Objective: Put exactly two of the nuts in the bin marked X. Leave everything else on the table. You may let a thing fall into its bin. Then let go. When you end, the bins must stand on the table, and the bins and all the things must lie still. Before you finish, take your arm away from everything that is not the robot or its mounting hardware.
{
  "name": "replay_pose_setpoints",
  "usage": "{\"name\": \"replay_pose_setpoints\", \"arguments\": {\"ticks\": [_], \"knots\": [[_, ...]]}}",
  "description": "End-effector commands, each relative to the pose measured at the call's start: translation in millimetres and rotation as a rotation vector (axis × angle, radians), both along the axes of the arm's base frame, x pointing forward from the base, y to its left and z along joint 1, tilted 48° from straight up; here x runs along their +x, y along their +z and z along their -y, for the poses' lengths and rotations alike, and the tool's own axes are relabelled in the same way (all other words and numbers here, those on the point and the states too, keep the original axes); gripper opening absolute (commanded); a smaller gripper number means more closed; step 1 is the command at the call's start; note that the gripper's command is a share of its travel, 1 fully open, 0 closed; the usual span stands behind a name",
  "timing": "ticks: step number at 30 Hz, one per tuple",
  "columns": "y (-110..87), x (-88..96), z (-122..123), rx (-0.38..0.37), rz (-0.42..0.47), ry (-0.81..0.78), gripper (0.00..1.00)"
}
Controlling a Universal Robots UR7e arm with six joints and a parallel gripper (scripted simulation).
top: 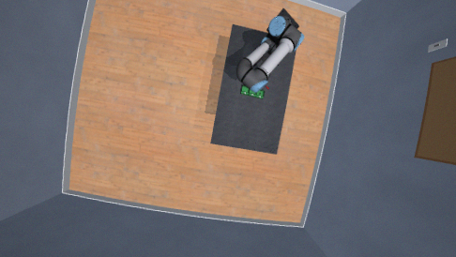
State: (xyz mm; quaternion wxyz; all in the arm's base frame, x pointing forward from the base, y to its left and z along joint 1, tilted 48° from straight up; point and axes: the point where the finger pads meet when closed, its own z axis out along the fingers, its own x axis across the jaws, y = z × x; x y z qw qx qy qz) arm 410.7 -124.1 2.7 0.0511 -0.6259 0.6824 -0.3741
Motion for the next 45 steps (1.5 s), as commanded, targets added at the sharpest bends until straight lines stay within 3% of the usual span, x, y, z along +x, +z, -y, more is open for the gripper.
{"name": "replay_pose_setpoints", "arguments": {"ticks": [1, 7, 8, 14, 45], "knots": [[0.9, 0.2, -1.3, 0.062, 0.091, -0.112, 0.64], [1.4, 0.6, -1.1, 0.120, 0.165, -0.206, 0.64], [1.2, 0.6, -1.4, 0.093, 0.113, -0.143, 0.64], [1.2, 0.6, -1.4, 0.148, 0.215, -0.265, 0.64], [1.8, -0.2, -1.3, 0.148, 0.213, -0.266, 0.64]]}}
